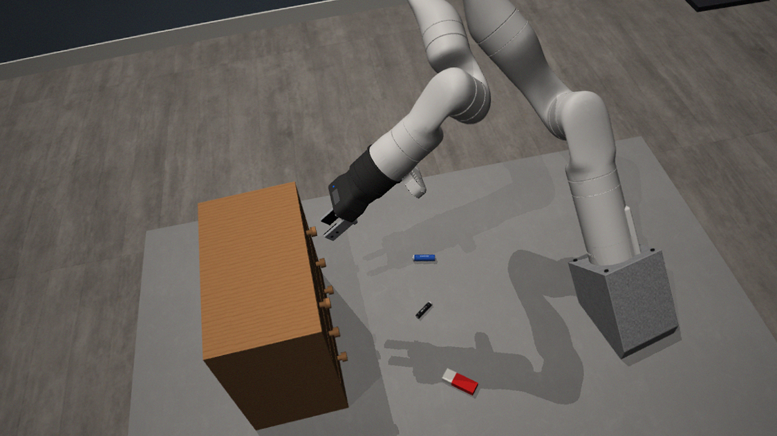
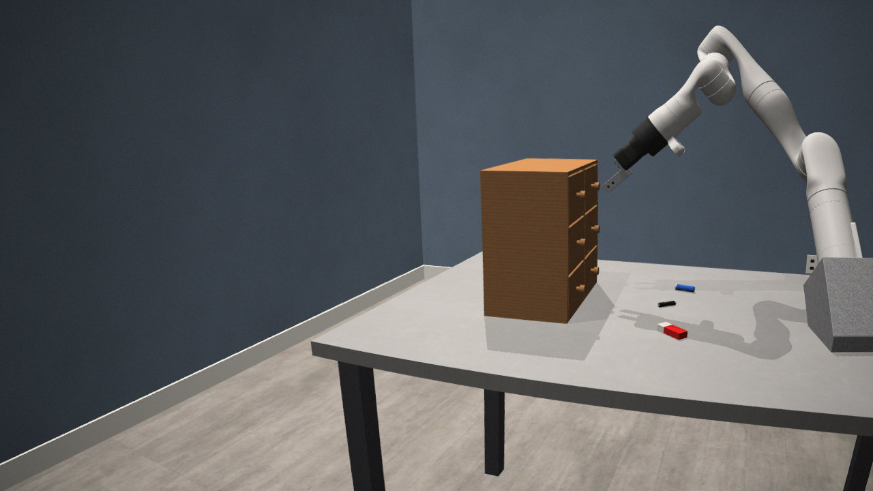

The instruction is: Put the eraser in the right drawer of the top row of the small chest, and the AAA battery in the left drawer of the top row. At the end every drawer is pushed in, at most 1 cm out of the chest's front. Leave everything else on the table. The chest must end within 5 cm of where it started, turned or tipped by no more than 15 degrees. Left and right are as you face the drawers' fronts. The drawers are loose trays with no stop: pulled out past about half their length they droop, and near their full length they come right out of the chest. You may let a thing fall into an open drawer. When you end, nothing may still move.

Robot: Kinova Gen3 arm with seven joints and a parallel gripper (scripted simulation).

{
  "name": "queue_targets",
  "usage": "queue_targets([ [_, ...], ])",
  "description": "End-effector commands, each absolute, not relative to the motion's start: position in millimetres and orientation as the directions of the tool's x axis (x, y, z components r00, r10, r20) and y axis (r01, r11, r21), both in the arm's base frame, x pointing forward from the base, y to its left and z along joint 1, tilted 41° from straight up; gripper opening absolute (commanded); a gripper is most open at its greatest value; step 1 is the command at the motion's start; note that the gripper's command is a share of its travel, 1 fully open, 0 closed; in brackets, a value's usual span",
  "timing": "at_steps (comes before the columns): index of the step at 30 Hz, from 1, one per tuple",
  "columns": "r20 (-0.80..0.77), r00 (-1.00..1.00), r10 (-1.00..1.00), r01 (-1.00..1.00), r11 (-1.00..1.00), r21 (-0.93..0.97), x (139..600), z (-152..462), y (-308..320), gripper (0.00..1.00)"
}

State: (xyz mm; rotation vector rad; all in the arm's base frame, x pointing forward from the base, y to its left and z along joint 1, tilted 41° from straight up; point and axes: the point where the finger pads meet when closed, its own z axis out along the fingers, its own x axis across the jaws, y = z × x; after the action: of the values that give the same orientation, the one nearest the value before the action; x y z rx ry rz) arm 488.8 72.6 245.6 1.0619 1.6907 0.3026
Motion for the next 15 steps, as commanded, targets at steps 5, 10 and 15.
queue_targets([
  [5,-0.640,-0.035,0.768,0.496,0.569,0.656,499.6,247.2,74.3,0.67],
  [10,-0.640,-0.035,0.768,0.496,0.569,0.656,508.0,248.2,75.5,0.67],
  [15,-0.640,-0.035,0.768,0.496,0.569,0.656,512.0,248.6,76.0,0.67],
])
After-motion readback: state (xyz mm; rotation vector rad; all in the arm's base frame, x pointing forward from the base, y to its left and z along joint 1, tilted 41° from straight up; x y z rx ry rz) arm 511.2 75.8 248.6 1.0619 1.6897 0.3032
